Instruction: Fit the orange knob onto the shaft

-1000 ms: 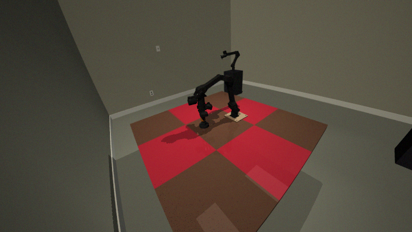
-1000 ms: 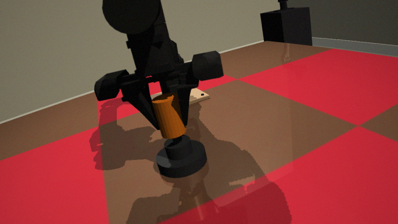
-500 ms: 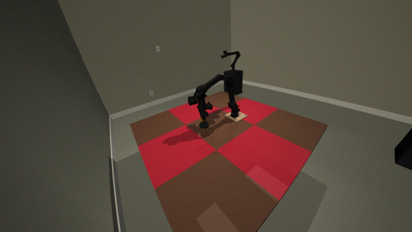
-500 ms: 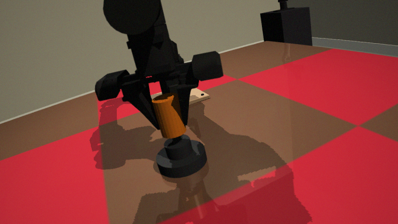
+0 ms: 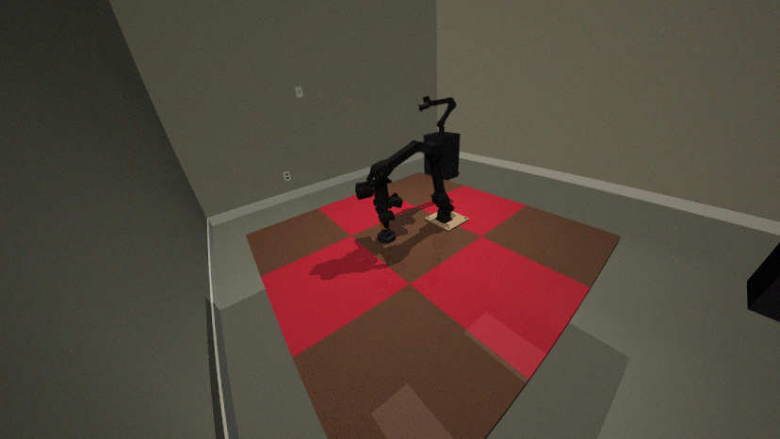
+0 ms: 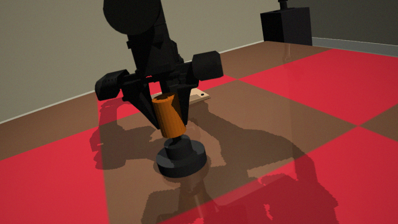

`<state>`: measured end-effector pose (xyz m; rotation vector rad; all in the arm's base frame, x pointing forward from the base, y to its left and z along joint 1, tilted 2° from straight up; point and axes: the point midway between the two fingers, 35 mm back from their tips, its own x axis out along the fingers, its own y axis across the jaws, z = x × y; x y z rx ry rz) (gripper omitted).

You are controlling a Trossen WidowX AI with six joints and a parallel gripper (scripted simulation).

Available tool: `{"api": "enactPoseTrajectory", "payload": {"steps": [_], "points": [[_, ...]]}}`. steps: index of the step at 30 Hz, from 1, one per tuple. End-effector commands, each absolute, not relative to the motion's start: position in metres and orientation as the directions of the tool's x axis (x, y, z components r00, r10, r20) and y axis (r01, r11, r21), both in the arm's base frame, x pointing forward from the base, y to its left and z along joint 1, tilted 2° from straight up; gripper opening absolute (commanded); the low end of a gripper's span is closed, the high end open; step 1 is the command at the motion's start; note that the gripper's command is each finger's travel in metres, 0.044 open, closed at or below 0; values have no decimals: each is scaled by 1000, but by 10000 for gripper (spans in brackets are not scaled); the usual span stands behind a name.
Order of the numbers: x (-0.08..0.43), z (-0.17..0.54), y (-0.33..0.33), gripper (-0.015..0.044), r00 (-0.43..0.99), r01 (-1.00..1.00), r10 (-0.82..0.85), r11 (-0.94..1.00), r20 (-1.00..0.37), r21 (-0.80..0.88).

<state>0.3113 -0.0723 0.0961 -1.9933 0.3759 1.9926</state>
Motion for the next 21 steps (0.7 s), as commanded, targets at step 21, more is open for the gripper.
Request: {"api": "enactPoseTrajectory", "payload": {"steps": [21], "points": [[313,96,-73,0,13,-983,22,182,-1000,-8]]}}
